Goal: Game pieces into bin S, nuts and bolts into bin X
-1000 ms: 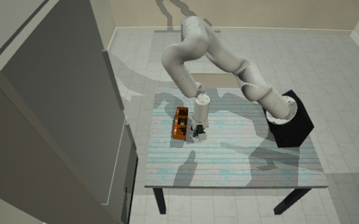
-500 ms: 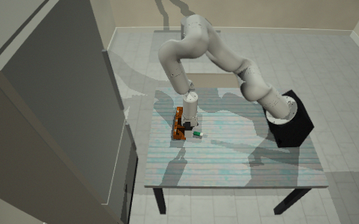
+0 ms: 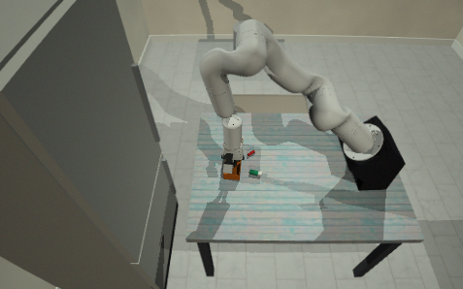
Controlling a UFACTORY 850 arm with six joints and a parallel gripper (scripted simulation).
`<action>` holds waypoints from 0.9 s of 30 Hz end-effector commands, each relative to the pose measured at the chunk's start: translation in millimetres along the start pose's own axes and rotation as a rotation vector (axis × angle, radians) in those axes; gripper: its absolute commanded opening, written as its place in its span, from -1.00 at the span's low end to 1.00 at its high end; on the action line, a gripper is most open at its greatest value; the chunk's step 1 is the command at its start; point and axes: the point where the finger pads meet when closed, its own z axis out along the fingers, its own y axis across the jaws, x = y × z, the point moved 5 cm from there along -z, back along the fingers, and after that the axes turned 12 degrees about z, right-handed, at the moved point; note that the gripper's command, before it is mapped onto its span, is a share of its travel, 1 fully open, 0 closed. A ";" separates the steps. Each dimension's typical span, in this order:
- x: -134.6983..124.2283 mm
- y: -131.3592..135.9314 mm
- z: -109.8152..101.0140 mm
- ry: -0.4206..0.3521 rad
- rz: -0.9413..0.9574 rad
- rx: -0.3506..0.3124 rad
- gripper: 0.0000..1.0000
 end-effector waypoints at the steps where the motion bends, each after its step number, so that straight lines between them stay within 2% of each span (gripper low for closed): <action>1: -0.1 0.6 0.0 0.016 0.002 0.005 -1.00; 12: -0.1 -1.7 5.9 0.016 0.002 0.005 -1.00; 27: 0.2 -1.8 35.9 0.016 0.002 0.005 -1.00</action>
